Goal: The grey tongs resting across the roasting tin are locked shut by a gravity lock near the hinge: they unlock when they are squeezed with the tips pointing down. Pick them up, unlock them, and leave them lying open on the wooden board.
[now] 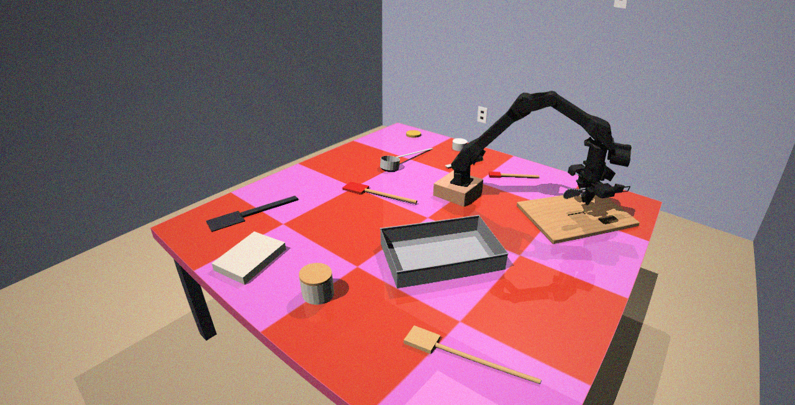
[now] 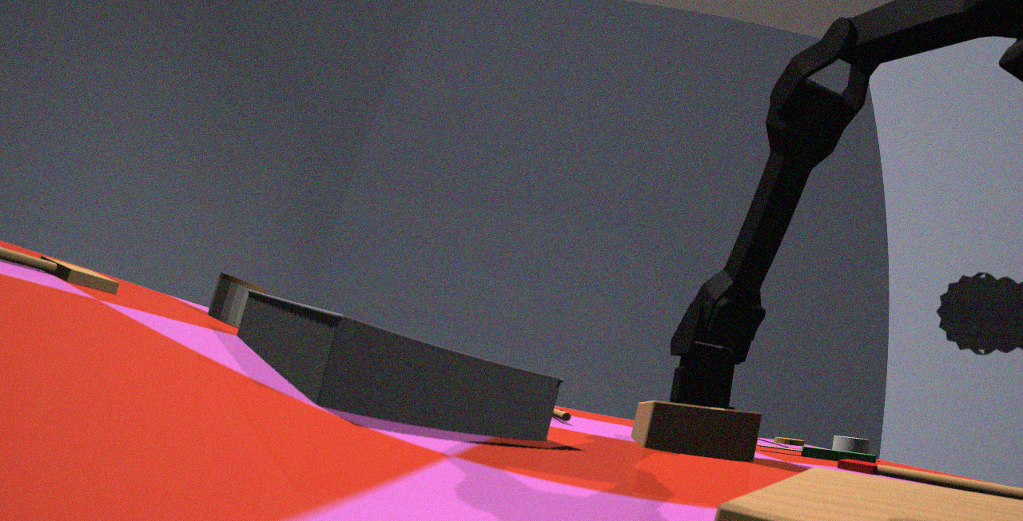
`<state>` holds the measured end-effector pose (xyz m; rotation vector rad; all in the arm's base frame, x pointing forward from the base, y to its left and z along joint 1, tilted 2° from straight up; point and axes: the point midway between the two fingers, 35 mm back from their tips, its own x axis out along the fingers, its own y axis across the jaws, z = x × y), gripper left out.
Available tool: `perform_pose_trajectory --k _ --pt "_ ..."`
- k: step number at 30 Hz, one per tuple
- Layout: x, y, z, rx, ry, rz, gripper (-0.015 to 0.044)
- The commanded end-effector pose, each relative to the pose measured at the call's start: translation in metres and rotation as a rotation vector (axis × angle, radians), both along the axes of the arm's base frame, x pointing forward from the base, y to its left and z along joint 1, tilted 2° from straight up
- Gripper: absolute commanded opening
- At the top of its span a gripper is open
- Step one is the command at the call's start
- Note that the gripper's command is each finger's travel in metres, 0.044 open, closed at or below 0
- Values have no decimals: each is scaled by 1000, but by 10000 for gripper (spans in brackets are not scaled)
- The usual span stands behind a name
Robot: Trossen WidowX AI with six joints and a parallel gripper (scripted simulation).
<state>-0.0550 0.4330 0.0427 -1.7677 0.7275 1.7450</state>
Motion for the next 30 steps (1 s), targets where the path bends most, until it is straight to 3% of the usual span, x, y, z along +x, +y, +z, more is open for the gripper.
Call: perform_pose_trajectory --k 1,13,30 --pt "0 1 -6 4 -1 5 -150" --pt "1 1 -18 4 0 4 -150" --pt "1 0 -18 -3 0 -1 296"
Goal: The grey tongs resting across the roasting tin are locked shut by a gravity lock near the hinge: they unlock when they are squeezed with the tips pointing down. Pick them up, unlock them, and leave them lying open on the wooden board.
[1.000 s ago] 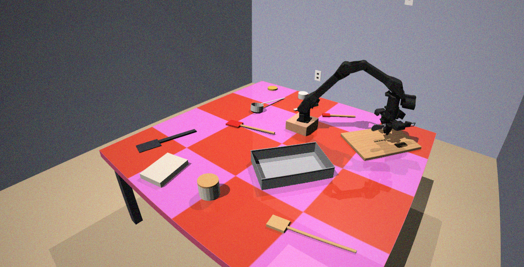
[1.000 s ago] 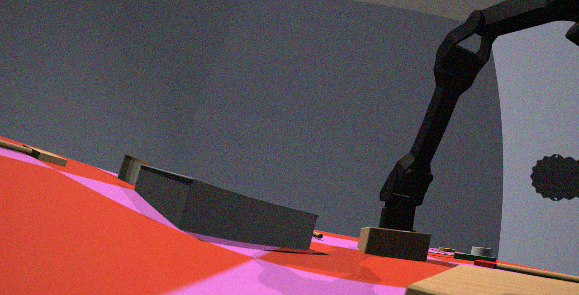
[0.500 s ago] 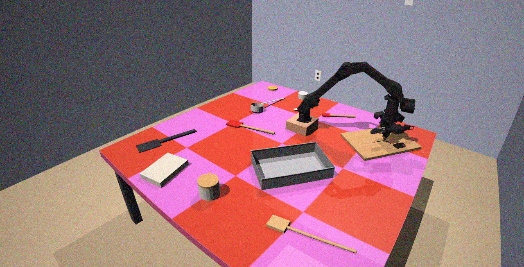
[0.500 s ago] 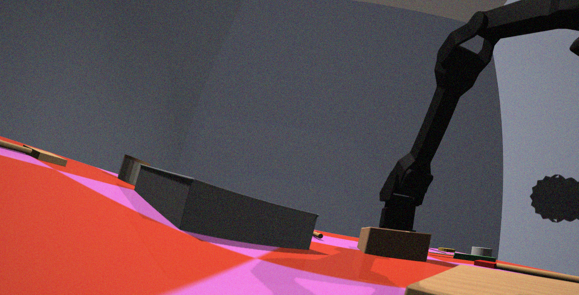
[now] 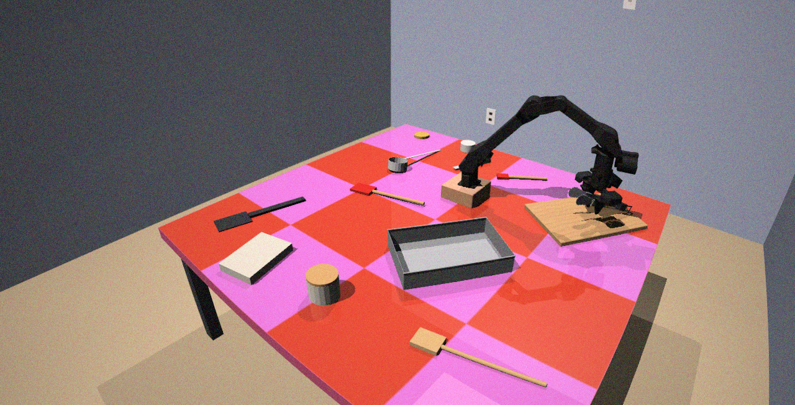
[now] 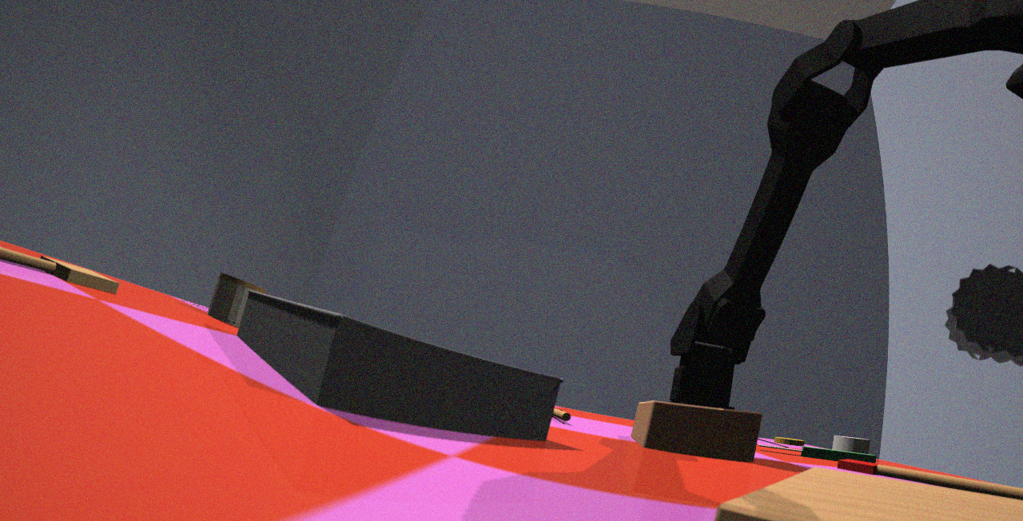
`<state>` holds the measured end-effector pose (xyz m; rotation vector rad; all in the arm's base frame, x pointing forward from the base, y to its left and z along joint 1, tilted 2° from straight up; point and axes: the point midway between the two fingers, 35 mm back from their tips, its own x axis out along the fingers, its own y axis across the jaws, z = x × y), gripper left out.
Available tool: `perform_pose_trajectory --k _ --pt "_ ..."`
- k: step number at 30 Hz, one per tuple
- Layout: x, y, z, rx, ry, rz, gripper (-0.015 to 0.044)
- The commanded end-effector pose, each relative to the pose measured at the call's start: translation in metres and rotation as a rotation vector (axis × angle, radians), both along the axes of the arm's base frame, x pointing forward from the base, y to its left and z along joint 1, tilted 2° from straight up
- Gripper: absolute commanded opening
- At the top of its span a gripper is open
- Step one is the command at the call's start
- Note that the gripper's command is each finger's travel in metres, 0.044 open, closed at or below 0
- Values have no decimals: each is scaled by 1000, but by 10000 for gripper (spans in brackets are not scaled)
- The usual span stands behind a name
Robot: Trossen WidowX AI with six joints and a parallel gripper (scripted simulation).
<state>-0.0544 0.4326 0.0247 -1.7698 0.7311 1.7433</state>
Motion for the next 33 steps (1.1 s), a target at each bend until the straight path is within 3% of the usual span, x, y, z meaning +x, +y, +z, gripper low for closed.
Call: perform_pose_trajectory --k 1,6,12,20,27,33 --pt "0 0 0 0 0 0 323" --pt "0 0 0 0 0 0 440" --pt "-24 -15 7 0 3 1 440" --pt "-106 -103 31 -3 11 5 440" --pt "-108 -105 34 -3 11 7 440" --pt "-110 -107 79 -6 11 30 440"
